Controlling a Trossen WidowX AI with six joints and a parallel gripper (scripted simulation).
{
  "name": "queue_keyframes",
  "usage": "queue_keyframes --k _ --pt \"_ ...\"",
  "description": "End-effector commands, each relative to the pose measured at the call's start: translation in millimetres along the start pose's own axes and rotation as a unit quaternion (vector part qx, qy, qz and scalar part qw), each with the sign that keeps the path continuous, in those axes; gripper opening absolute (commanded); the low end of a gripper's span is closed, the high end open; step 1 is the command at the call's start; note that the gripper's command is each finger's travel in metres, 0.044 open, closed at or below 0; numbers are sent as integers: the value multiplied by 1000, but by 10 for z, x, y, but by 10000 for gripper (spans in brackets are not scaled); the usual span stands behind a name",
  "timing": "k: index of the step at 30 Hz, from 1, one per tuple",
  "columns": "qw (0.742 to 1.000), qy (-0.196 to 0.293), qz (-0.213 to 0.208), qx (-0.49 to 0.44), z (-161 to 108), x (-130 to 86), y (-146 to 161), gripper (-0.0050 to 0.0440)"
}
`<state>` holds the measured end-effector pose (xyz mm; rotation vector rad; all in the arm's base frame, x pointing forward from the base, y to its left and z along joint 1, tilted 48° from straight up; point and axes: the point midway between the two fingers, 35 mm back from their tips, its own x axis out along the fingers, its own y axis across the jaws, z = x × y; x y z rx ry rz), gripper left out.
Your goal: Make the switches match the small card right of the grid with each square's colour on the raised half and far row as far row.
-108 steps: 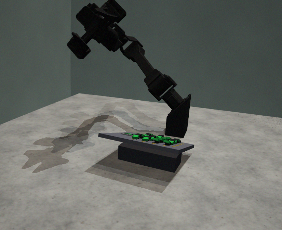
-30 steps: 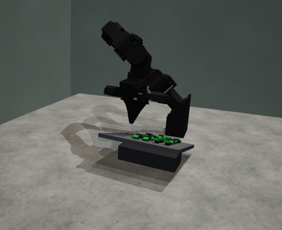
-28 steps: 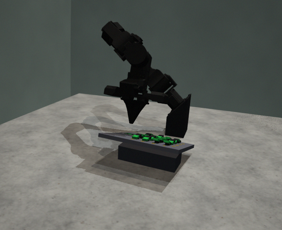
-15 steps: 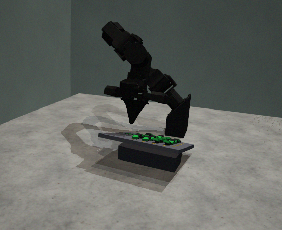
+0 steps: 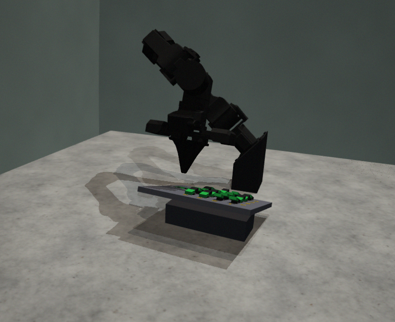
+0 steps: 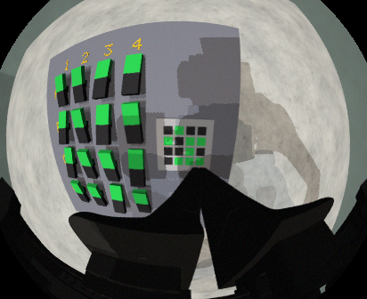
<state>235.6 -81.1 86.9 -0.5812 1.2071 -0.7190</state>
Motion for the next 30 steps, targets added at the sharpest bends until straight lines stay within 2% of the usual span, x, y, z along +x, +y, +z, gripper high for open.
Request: queue_keyframes --k 1,3,6,13,20,25,30 --pt "1000 0 -1 -1 -2 2 -2 0" --pt "1000 0 0 -1 25 -62 1 0" --pt "1000 0 0 -1 101 -281 -1 0" --pt "1000 0 0 -1 156 -308 48 0" --pt "1000 1 3 -1 584 -382 698 0" --pt "1000 0 0 -1 756 -398 1270 0" --pt "1000 0 -1 -1 769 -397 1353 0"
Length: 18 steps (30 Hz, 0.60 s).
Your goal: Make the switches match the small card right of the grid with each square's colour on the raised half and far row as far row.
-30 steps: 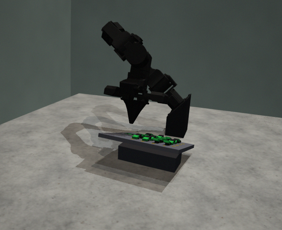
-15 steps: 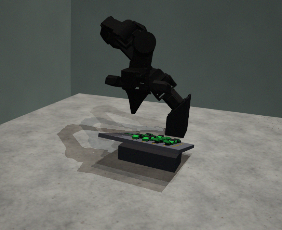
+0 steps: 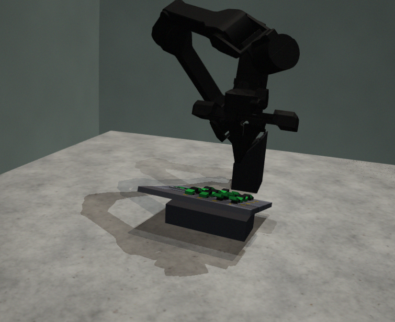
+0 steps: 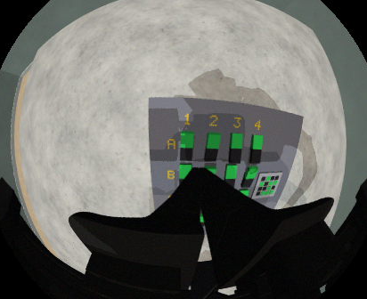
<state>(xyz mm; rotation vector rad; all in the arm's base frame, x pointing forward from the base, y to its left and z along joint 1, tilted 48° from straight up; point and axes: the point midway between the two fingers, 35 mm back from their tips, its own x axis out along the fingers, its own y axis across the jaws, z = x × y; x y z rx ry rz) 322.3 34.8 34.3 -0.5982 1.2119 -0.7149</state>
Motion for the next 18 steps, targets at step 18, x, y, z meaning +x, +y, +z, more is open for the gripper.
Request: queue_keyframes --k 18 --pt "1000 13 2 7 51 444 53 0"
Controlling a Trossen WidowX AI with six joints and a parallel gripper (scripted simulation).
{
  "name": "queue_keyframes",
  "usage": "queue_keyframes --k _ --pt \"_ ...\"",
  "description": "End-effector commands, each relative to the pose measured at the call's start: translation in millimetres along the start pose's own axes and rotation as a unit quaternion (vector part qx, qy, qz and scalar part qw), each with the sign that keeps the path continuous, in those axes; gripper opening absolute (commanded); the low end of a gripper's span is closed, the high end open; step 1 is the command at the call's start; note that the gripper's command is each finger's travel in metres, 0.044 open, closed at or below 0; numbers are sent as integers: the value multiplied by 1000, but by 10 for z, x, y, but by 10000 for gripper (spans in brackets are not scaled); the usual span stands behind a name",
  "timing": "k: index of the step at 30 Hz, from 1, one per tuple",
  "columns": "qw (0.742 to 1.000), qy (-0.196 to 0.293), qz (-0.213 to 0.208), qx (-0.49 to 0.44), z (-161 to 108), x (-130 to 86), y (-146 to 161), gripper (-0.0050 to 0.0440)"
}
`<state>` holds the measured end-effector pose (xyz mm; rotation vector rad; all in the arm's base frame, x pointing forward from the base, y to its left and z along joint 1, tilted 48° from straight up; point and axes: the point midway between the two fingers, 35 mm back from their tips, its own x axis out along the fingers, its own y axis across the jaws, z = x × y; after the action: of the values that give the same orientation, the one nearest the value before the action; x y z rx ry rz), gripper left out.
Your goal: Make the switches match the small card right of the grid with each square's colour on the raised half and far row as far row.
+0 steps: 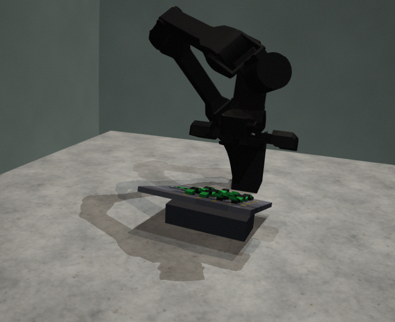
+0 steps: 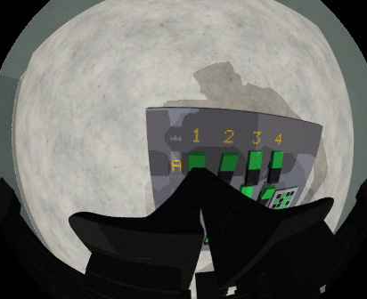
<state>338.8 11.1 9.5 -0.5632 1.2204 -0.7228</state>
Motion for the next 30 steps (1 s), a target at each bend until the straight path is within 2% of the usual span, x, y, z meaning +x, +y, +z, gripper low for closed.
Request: queue_keyframes --k 1,12,30 --pt "1000 5 -5 -5 -37 78 -10 0" --pt "1000 5 -5 -5 -34 209 -10 0" --pt "1000 5 -5 -5 -34 219 -10 0"
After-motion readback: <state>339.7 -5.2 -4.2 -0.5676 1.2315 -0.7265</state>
